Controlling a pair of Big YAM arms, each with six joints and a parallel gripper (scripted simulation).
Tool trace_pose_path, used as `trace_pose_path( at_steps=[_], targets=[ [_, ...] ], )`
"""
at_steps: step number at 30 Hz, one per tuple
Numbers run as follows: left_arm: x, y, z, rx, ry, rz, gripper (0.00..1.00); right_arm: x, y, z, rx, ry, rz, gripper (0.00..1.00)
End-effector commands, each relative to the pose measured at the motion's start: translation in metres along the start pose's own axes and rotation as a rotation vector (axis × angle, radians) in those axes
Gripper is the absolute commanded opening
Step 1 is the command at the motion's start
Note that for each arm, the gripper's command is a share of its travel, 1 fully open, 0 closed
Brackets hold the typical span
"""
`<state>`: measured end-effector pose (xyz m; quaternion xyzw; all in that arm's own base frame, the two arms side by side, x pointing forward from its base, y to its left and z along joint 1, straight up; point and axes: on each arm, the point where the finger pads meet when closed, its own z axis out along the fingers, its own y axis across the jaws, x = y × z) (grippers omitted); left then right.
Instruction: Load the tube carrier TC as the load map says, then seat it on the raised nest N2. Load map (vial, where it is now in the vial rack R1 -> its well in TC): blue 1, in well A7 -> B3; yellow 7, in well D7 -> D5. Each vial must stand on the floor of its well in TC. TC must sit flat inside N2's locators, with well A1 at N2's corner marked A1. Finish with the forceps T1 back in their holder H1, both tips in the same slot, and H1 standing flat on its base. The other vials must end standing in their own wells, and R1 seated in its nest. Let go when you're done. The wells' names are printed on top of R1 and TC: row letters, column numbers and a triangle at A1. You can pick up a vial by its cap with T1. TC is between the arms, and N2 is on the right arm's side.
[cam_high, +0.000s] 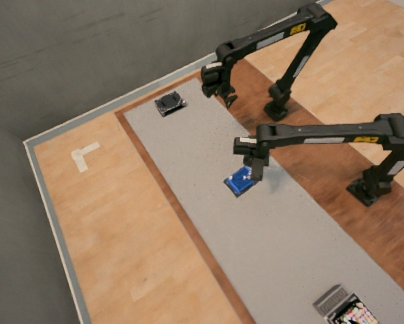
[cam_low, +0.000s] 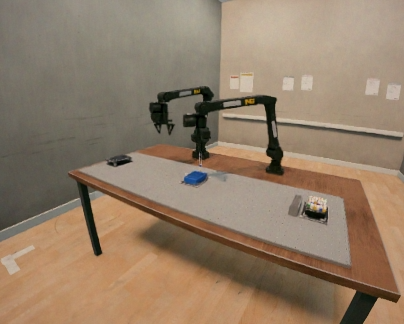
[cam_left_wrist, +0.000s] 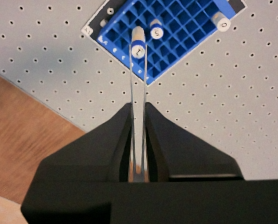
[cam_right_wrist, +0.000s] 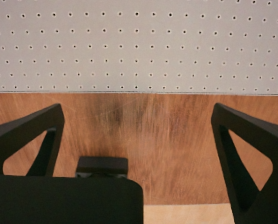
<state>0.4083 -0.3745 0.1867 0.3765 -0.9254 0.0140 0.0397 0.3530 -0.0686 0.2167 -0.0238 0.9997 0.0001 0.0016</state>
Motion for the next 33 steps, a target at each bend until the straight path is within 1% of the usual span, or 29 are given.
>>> trace_pose_path(
  at_steps=[1, 33],
  targets=[
    [-0.0055, -0.0014, 0.008, 0.0, -0.002, -0.001, 0.09, -0.0085, -0.0013, -0.0121, 0.008, -0.032, 0.013, 1.0],
    [-0.006, -0.0009, 0.0138, 0.001, -0.002, -0.001, 0.09, -0.0085, -0.0013, -0.0121, 0.008, -0.032, 0.013, 1.0]
  ],
)
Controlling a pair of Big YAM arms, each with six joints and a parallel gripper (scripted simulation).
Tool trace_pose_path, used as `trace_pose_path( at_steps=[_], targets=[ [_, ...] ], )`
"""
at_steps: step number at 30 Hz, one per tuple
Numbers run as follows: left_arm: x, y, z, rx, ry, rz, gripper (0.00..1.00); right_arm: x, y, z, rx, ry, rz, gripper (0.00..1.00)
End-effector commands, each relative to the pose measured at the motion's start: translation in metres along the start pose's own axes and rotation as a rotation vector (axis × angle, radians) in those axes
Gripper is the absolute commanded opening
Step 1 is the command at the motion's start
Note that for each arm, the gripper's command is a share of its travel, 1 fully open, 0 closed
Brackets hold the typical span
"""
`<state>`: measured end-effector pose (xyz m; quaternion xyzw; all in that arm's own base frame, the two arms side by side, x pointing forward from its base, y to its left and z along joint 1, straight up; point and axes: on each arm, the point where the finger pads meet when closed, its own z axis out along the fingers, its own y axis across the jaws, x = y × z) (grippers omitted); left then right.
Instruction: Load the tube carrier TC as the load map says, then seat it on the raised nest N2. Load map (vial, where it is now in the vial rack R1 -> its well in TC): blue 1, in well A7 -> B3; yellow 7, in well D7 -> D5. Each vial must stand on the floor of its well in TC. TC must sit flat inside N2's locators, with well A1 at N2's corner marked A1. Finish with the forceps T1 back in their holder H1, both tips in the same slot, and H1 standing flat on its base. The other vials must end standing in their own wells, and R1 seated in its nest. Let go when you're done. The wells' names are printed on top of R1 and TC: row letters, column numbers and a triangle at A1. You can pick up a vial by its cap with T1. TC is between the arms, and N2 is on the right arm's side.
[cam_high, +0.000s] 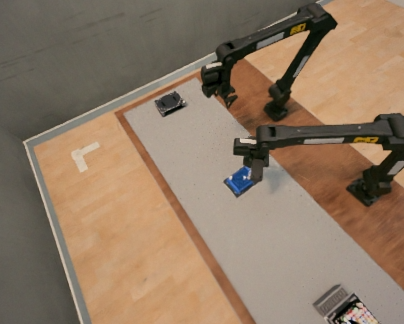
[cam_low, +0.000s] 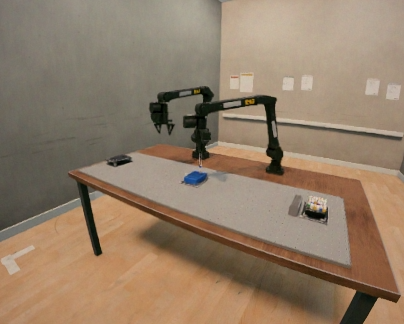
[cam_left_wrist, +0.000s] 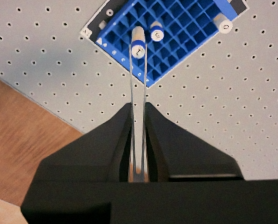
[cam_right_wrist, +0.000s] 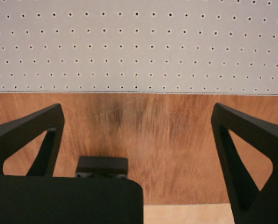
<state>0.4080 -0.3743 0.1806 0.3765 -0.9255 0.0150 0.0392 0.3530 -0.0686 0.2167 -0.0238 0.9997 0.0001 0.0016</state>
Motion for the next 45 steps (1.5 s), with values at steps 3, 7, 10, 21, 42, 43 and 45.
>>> trace_pose_path(
  at_steps=[3, 7, 10, 21, 42, 43, 45],
  targets=[
    [-0.0055, -0.0012, 0.0083, 0.0, -0.002, -0.002, 0.09, -0.0085, -0.0013, -0.0121, 0.008, -0.032, 0.013, 1.0],
    [-0.0056, -0.0009, 0.0091, -0.001, -0.002, -0.002, 0.09, -0.0085, -0.0013, -0.0121, 0.008, -0.032, 0.013, 1.0],
    [-0.0056, -0.0009, 0.0097, -0.001, -0.002, -0.002, 0.09, -0.0085, -0.0013, -0.0121, 0.008, -0.032, 0.013, 1.0],
    [-0.0057, -0.0009, 0.0115, 0.001, -0.002, -0.002, 0.09, -0.0085, -0.0013, -0.0121, 0.008, -0.032, 0.013, 1.0],
    [-0.006, -0.0005, 0.0152, 0.002, -0.002, -0.002, 0.09, -0.0085, -0.0013, -0.0121, 0.008, -0.032, 0.013, 1.0],
    [-0.006, -0.0005, 0.0154, 0.002, -0.002, -0.002, 0.09, -0.0085, -0.0013, -0.0121, 0.008, -0.032, 0.013, 1.0],
    [-0.006, -0.0006, 0.0158, 0.002, -0.002, -0.002, 0.09, -0.0085, -0.0013, -0.0121, 0.008, -0.032, 0.013, 1.0]
  ],
)
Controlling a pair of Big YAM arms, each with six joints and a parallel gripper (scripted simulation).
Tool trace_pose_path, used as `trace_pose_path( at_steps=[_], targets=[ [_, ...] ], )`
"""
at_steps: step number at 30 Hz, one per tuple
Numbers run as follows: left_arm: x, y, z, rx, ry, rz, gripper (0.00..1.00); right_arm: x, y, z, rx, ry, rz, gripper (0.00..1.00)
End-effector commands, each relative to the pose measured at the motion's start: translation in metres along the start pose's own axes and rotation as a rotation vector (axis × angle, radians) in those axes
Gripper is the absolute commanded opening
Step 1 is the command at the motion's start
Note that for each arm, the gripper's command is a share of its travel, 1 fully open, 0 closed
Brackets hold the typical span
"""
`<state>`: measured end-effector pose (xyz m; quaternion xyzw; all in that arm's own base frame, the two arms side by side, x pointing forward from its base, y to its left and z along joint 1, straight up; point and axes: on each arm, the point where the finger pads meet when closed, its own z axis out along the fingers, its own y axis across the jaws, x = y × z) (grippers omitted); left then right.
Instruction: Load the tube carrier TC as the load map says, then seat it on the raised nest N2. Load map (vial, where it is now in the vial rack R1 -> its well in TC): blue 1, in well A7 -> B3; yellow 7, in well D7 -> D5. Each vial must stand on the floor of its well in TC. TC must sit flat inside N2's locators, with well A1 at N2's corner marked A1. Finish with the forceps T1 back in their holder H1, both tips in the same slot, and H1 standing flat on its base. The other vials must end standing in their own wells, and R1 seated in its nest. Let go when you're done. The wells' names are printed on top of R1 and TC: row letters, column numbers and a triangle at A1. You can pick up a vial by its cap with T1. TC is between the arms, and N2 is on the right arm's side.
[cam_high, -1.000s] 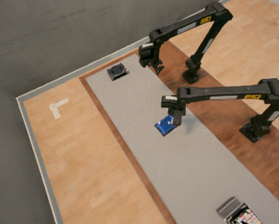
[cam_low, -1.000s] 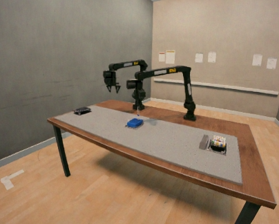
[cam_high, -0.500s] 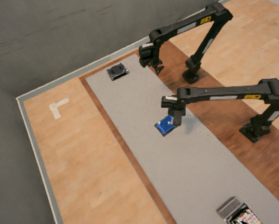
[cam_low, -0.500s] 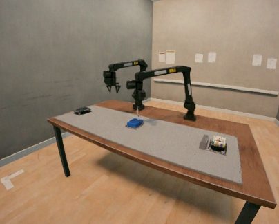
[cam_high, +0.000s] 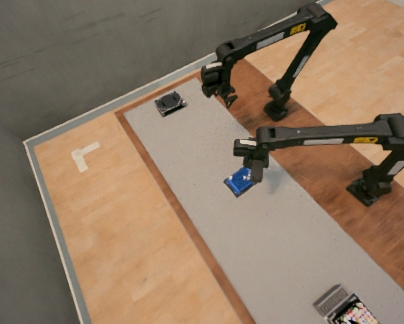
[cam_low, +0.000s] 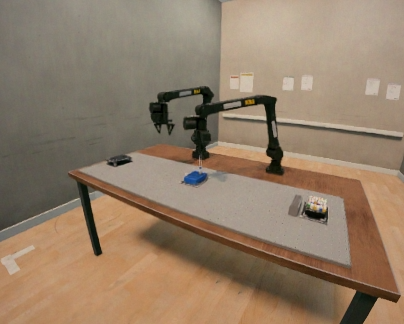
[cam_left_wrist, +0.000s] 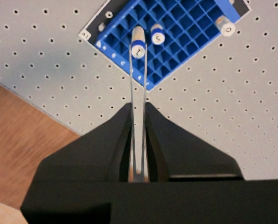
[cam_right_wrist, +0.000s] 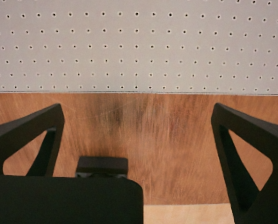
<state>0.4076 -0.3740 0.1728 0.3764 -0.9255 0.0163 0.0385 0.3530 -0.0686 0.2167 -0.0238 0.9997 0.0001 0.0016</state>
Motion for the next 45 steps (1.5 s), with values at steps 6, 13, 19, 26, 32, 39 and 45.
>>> trace_pose_path(
  at_steps=[6, 13, 19, 26, 32, 39, 45],
  targets=[
    [-0.005, -0.001, 0.009, 0.0, -0.002, -0.002, 0.09, -0.008, -0.001, -0.012, 0.008, -0.032, 0.013, 1.0],
    [-0.006, -0.001, 0.01, 0.0, -0.002, -0.002, 0.09, -0.008, -0.001, -0.012, 0.008, -0.032, 0.013, 1.0],
    [-0.006, -0.001, 0.011, 0.001, -0.002, -0.002, 0.09, -0.008, -0.001, -0.012, 0.008, -0.032, 0.013, 1.0],
    [-0.006, -0.001, 0.012, 0.002, -0.002, -0.002, 0.09, -0.008, -0.001, -0.012, 0.008, -0.032, 0.013, 1.0],
    [-0.006, -0.001, 0.013, 0.002, -0.002, -0.002, 0.09, -0.008, -0.001, -0.012, 0.008, -0.032, 0.013, 1.0],
    [-0.006, 0.0, 0.015, 0.001, -0.001, -0.002, 0.09, -0.008, -0.001, -0.012, 0.008, -0.032, 0.013, 1.0],
    [-0.006, 0.002, 0.02, -0.002, -0.001, -0.004, 0.09, -0.008, -0.001, -0.012, 0.008, -0.032, 0.013, 1.0]
  ],
)
